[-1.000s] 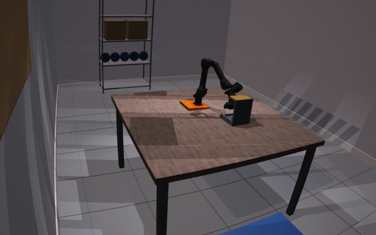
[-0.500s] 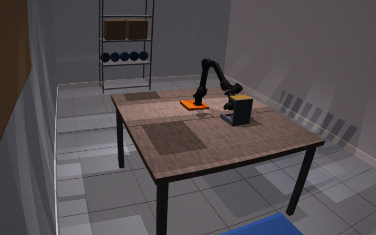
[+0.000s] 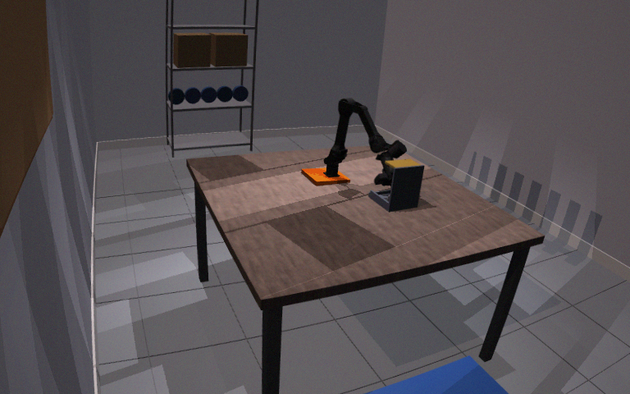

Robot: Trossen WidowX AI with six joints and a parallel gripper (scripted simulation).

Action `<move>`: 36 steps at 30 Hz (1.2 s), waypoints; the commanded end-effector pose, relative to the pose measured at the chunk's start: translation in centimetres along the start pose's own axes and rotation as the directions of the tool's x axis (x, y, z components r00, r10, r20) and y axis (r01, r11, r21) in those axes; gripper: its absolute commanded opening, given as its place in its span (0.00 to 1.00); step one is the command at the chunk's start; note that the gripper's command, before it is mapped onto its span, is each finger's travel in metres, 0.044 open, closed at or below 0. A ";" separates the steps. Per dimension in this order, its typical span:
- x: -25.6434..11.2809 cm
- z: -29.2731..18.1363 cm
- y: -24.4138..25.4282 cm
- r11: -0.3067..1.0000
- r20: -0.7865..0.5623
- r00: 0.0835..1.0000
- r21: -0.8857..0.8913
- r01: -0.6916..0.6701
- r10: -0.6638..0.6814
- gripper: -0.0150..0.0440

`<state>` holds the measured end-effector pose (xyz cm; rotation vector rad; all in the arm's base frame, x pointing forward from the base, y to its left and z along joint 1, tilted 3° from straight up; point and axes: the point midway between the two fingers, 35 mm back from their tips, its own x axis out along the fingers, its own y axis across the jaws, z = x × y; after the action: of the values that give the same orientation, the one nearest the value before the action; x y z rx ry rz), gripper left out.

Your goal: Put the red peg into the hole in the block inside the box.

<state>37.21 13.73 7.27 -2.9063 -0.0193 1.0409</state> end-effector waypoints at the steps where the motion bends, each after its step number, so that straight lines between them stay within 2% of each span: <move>1: 0.0 -0.1 0.0 1.000 -0.001 1.000 0.000 0.001 -0.001 0.48; 4: 0.0 -0.1 0.0 1.000 -0.001 1.000 0.000 0.001 -0.001 0.61; 5: 0.0 -0.1 0.0 1.000 -0.001 1.000 0.000 0.001 -0.001 0.63; 34: -5.9 5.1 0.1 1.000 0.015 1.000 -0.005 -0.002 0.002 0.63; 36: -6.1 5.0 0.0 1.000 0.016 1.000 -0.005 -0.002 0.002 0.72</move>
<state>29.81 13.88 7.05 -2.9053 -0.0290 1.0745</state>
